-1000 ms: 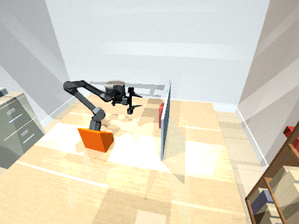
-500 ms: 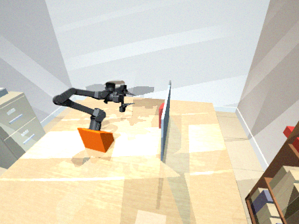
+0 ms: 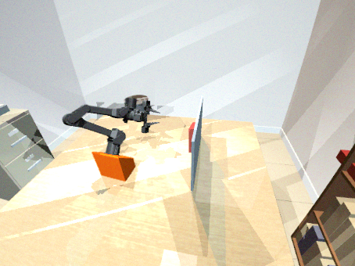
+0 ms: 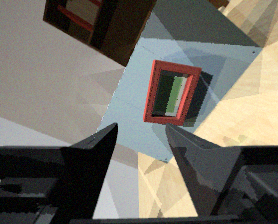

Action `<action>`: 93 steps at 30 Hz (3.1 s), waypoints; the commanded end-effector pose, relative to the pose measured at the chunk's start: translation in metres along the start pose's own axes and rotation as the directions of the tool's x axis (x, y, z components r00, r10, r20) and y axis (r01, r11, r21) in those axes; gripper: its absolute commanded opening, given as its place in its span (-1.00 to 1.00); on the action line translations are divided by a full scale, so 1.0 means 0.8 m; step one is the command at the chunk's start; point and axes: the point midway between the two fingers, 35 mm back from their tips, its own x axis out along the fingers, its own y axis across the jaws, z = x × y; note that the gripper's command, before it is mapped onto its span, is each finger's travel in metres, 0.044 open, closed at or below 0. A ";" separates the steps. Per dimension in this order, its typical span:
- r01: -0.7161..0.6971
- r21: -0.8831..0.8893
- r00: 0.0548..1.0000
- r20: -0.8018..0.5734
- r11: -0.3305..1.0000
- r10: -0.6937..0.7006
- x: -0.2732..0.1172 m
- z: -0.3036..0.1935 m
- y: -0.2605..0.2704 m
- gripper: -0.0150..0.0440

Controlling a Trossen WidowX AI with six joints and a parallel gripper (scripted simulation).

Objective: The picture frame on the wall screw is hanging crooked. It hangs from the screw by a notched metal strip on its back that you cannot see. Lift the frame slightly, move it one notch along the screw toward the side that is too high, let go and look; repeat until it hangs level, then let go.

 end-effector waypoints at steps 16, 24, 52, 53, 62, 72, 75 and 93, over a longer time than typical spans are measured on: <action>0.000 -0.005 1.000 0.004 1.000 0.000 0.000 0.001 0.000 0.39; 0.000 -0.005 1.000 0.004 1.000 0.000 0.000 0.001 0.000 0.39; 0.000 -0.005 1.000 0.004 1.000 0.000 0.000 0.001 0.000 0.39; 0.000 -0.005 1.000 0.004 1.000 0.000 0.000 0.001 0.000 0.39; 0.000 -0.005 1.000 0.004 1.000 0.000 0.000 0.001 0.000 0.39; -0.003 0.015 1.000 0.000 1.000 0.003 0.011 -0.007 -0.003 0.39; -0.007 0.045 1.000 0.000 0.999 0.007 0.035 -0.017 -0.013 0.39; -0.005 0.122 1.000 0.002 0.992 0.005 0.097 -0.007 -0.045 0.39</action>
